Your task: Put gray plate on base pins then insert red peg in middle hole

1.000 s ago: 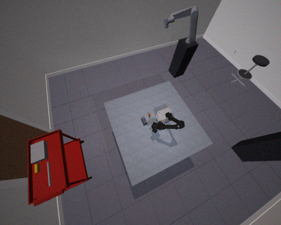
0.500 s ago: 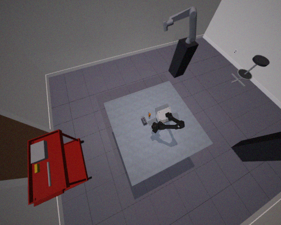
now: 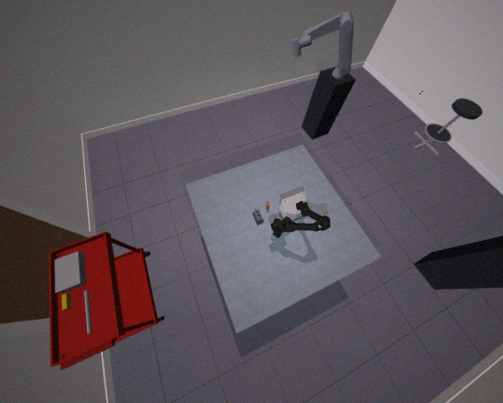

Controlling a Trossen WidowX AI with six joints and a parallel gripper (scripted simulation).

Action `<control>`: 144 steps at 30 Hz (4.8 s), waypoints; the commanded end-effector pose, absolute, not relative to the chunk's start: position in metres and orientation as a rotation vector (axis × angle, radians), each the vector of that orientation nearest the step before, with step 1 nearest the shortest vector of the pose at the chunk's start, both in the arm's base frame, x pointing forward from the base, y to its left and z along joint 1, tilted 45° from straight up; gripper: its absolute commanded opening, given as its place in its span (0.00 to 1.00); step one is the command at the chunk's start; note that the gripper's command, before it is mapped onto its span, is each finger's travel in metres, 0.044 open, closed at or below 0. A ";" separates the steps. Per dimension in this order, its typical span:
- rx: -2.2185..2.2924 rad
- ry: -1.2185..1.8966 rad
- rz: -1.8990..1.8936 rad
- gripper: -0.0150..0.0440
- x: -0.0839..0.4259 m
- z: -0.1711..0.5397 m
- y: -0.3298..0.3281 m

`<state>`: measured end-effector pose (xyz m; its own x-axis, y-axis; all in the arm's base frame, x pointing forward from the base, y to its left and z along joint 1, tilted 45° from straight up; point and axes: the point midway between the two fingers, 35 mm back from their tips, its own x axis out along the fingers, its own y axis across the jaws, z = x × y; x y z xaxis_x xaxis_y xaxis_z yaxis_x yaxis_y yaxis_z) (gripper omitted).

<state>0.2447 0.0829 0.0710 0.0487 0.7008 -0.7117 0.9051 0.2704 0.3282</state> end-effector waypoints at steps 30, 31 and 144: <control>1.459 1.695 -0.316 0.25 0.266 0.100 0.023; 1.459 1.695 -0.316 0.25 0.268 0.099 0.021; 1.480 1.688 -0.304 0.25 0.350 -0.019 -0.107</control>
<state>0.3513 -0.1053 -0.0190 0.0612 0.6973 -0.7141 0.9015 0.2684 0.3394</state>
